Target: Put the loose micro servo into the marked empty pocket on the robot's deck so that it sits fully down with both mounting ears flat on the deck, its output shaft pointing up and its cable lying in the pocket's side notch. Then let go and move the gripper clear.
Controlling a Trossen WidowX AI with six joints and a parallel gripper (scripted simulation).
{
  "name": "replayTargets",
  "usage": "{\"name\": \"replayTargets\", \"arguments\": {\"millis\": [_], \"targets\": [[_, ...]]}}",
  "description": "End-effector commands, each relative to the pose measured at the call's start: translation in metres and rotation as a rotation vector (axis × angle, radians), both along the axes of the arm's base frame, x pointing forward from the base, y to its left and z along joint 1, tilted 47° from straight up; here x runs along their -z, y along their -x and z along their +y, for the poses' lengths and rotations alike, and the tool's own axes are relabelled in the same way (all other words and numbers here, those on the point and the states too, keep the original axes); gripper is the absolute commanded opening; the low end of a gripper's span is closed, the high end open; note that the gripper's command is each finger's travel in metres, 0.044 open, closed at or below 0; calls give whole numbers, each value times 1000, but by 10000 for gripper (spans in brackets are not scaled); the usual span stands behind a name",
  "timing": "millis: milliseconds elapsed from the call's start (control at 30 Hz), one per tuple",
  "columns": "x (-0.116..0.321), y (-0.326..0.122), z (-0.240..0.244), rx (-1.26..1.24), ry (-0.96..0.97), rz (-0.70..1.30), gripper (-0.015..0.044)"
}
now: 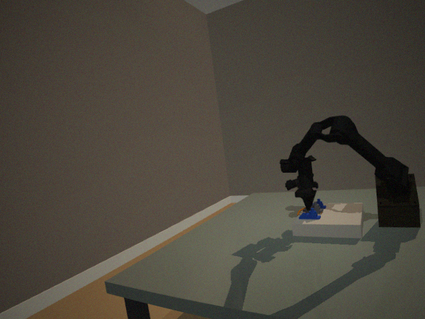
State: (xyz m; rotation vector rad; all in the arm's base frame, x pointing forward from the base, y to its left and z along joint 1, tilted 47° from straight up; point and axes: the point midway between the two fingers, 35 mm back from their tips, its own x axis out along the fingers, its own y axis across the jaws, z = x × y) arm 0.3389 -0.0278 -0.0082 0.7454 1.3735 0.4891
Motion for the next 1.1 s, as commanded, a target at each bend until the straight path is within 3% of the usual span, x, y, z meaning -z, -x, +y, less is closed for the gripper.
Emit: {"name": "replayTargets", "arguments": {"millis": [0,267,500,867,1067], "targets": [[3,0,3,4,-4,5,0],[7,-1,7,4,-4,5,0],[5,-1,5,4,-4,5,184],[-17,7,-21,4,-2,5,187],[-34,54,-37,13,6,12,345]]}}
